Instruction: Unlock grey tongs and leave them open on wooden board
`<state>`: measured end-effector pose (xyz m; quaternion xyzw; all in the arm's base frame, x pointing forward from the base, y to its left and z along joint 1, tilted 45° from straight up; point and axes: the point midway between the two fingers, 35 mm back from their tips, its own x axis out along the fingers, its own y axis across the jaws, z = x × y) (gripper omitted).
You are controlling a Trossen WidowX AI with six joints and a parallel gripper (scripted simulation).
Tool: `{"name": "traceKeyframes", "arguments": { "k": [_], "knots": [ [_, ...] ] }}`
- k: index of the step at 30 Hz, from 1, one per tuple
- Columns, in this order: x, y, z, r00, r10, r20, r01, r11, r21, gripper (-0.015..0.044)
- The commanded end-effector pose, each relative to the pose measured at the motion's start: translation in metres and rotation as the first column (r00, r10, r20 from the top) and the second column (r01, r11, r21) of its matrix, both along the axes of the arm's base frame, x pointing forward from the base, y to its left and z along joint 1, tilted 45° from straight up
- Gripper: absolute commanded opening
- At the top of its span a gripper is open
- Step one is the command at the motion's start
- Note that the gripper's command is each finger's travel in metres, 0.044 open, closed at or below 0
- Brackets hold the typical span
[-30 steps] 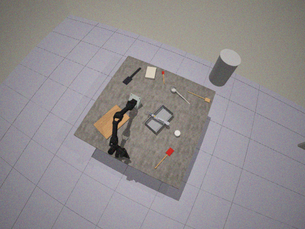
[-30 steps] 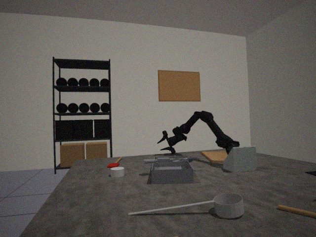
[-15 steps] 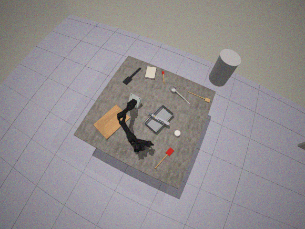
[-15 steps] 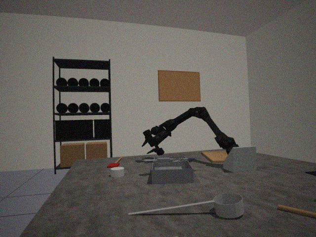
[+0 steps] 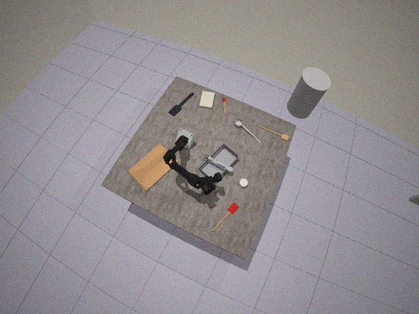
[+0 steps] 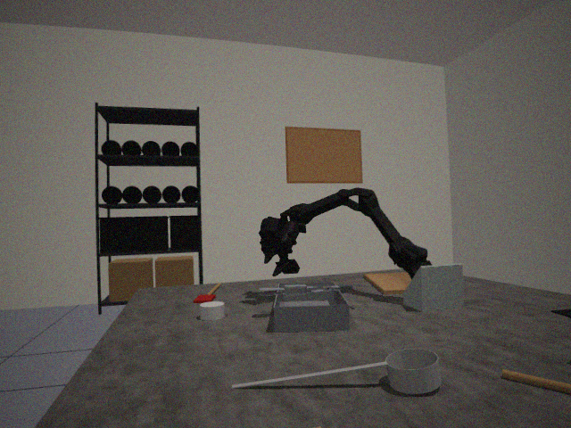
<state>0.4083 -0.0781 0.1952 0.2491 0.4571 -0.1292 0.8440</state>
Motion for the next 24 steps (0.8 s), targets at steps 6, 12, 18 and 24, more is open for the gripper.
{"name": "traceKeyframes", "arguments": {
  "k": [6, 12, 18, 24],
  "knots": [
    [-0.067, 0.078, -0.082, 0.842, 0.266, -0.469, -0.397, 0.895, -0.206, 0.026],
    [-0.093, 0.093, -0.096, 0.73, 0.313, -0.607, -0.549, 0.798, -0.248, 0.026],
    [-0.093, 0.093, -0.096, 0.73, 0.313, -0.607, -0.549, 0.798, -0.248, 0.026],
    [-0.092, 0.085, -0.088, 0.73, 0.313, -0.607, -0.549, 0.798, -0.248, 0.026]
  ]
}}
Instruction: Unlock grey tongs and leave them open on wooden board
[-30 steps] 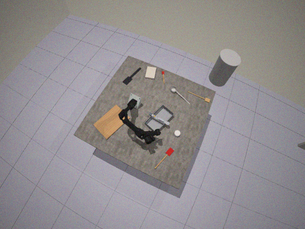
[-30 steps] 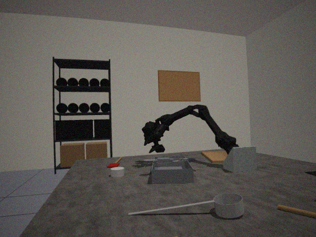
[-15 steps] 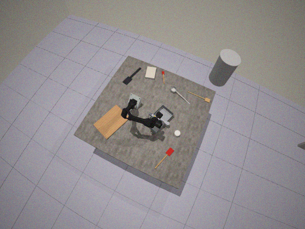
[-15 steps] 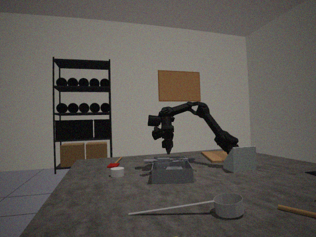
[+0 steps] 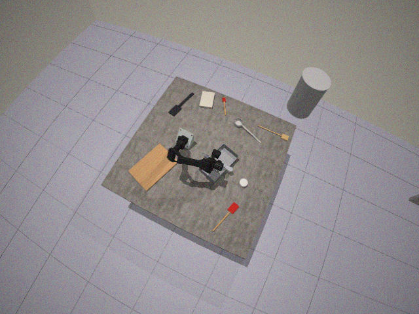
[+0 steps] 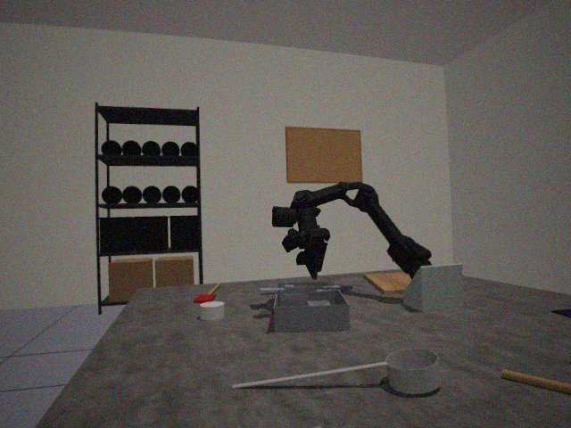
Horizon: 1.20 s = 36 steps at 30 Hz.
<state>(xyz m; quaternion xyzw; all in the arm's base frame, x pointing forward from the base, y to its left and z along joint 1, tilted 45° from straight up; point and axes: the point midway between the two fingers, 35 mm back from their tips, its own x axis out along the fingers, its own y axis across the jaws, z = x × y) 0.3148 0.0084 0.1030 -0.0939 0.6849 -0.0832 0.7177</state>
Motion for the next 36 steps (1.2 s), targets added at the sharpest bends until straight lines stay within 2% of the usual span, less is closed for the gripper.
{"name": "traceKeyframes", "arguments": {
  "k": [1, 36],
  "knots": [
    [0.001, -0.002, 0.004, 1.0, 0.006, 0.006, -0.006, 1.0, -0.003, 0.026],
    [0.007, -0.015, -0.046, 1.0, 0.006, 0.007, -0.006, 1.0, -0.004, 0.026]
  ]
}}
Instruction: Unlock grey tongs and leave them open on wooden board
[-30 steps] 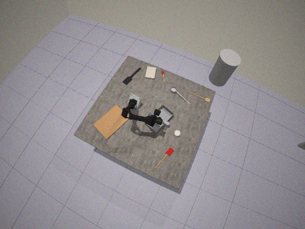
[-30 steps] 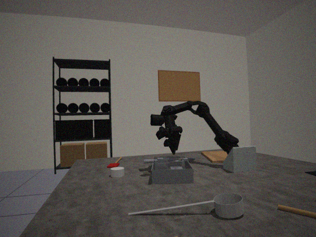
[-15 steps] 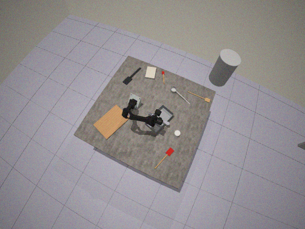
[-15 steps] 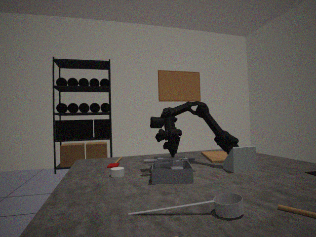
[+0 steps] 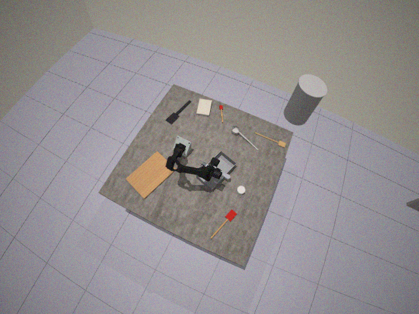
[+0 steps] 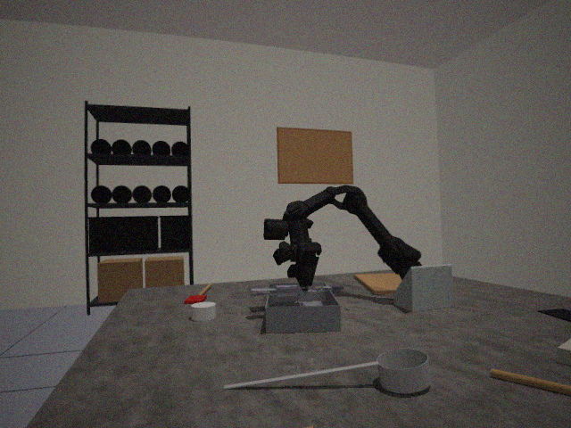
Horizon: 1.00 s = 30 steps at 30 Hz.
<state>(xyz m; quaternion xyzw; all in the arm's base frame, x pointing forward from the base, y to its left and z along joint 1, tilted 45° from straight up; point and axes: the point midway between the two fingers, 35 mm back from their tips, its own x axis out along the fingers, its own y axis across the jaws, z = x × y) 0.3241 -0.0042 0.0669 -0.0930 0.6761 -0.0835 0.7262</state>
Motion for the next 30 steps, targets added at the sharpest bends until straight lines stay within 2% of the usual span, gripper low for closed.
{"name": "traceKeyframes", "arguments": {
  "k": [1, 22, 29, 30],
  "knots": [
    [-0.003, -0.002, -0.011, 1.0, 0.005, -0.018, -0.005, 1.0, -0.005, 0.026],
    [-0.004, -0.01, -0.037, 1.0, 0.005, -0.018, -0.005, 1.0, -0.005, 0.026],
    [-0.001, -0.009, -0.032, 1.0, 0.0, -0.004, 0.0, 1.0, -0.002, 0.0076],
    [-0.001, -0.009, -0.032, 1.0, 0.0, -0.004, 0.0, 1.0, -0.002, 0.007]
  ]
}}
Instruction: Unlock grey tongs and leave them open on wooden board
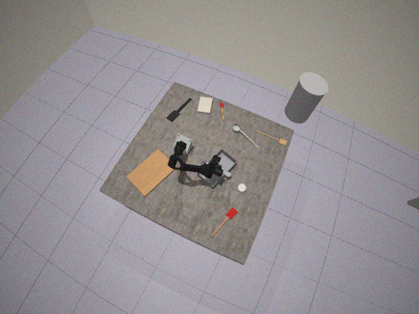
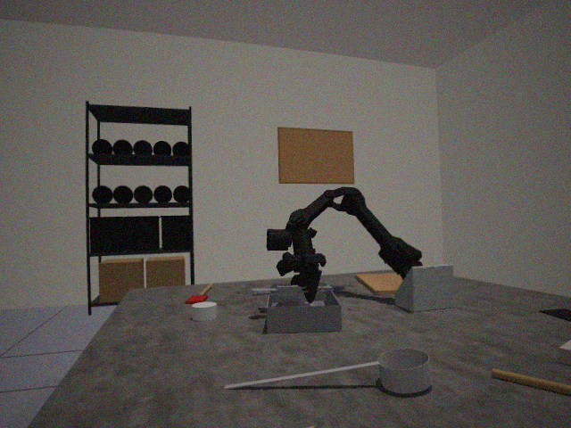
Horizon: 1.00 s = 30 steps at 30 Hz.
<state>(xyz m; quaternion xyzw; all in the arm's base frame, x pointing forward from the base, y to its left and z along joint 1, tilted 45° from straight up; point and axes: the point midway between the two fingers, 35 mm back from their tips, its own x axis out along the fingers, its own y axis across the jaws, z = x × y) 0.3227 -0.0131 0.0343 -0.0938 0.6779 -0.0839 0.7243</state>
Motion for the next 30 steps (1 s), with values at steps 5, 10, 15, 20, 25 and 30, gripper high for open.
{"name": "traceKeyframes", "arguments": {
  "k": [5, 10, 15, 20, 25, 30],
  "knots": [
    [0.0, 0.0, 0.001, 1.0, 0.0, 0.001, 0.0, 1.0, 0.0, 0.0036],
    [0.0, 0.0, 0.001, 1.0, 0.0, 0.001, 0.0, 1.0, 0.0, -0.0075],
    [0.001, 0.019, 0.018, 1.0, 0.002, -0.004, -0.002, 1.0, 0.002, -0.015],
    [-0.004, 0.054, 0.054, 1.0, 0.005, -0.014, -0.005, 1.0, 0.0, -0.015],
    [-0.004, 0.054, 0.054, 1.0, 0.005, -0.014, -0.005, 1.0, 0.0, -0.015],
    [-0.004, 0.054, 0.054, 1.0, 0.003, -0.015, -0.004, 1.0, -0.005, -0.015]
  ]
}}
